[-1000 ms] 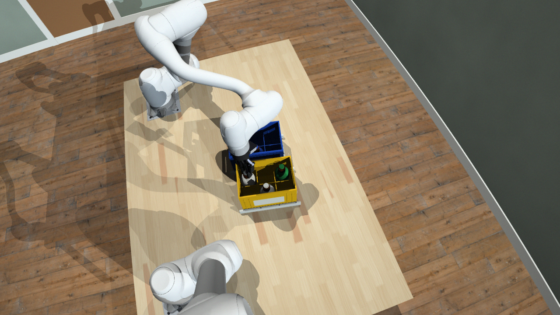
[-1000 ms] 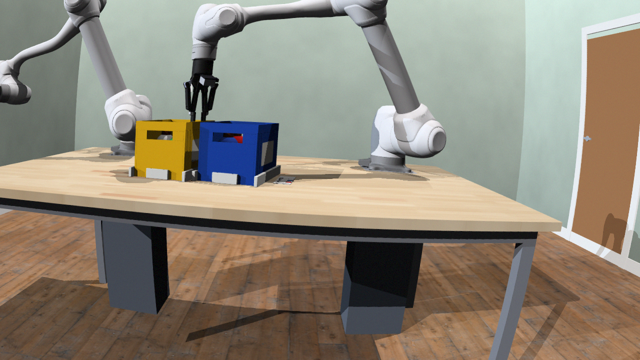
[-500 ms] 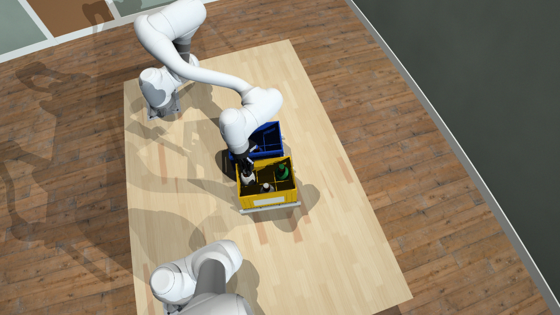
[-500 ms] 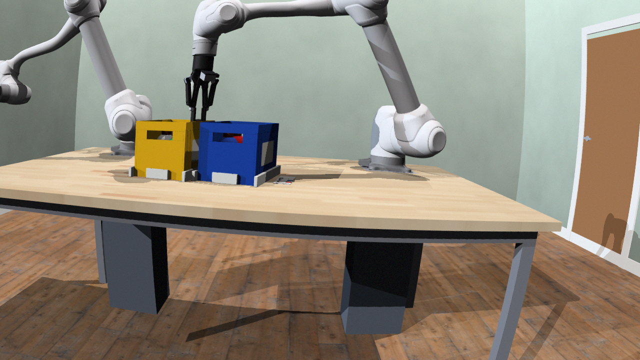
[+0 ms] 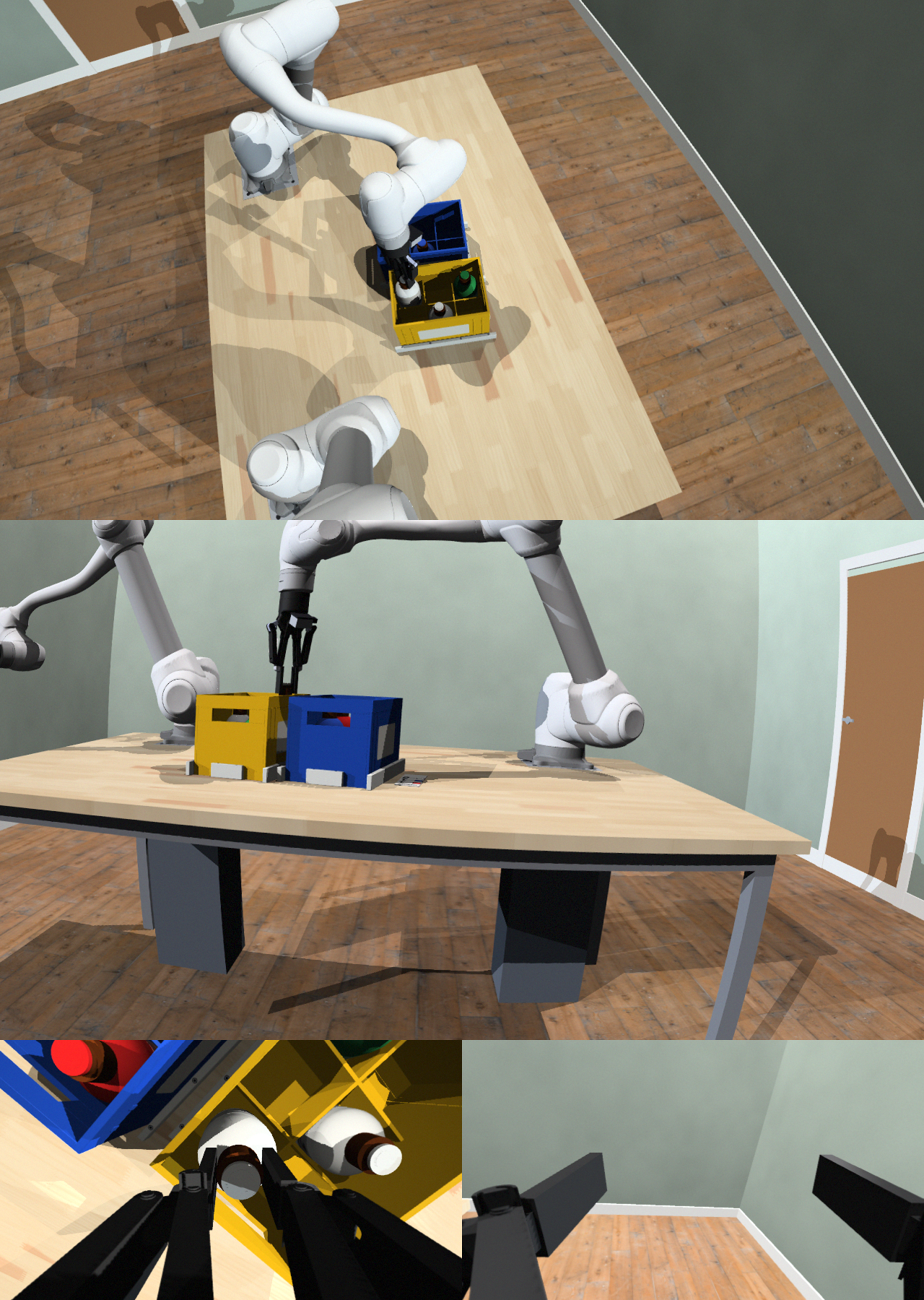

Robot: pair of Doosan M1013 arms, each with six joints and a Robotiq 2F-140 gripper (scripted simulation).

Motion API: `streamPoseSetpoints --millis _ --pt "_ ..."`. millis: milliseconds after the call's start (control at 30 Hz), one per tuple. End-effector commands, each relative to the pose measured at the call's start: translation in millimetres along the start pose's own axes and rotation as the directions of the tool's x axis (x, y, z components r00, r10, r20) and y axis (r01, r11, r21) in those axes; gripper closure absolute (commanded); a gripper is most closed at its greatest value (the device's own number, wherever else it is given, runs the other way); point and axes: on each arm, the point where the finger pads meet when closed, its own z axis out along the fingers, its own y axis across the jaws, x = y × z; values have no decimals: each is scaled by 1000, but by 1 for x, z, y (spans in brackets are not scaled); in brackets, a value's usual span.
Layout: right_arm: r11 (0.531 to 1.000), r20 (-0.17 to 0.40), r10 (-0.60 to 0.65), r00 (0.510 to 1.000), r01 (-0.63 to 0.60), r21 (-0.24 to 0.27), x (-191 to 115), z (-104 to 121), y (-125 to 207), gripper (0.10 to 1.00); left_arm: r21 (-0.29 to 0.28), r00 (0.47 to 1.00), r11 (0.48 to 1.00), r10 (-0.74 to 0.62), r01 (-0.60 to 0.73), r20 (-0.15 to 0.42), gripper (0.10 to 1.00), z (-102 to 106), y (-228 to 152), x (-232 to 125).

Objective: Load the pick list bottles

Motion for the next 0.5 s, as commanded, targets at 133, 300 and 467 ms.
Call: streamPoseSetpoints --millis 133,300,467 --pt "1000 -1 -2 1000 2 0 1 0 0 98 -2 1000 1000 0 0 0 999 -14 0 0" --pt "1000 -1 -2 1000 2 0 1 0 0 98 -2 1000 1000 0 0 0 999 -22 0 0" --pt "1000 -1 -2 1000 2 0 1 0 0 98 -2 1000 1000 0 0 0 999 -27 0 0"
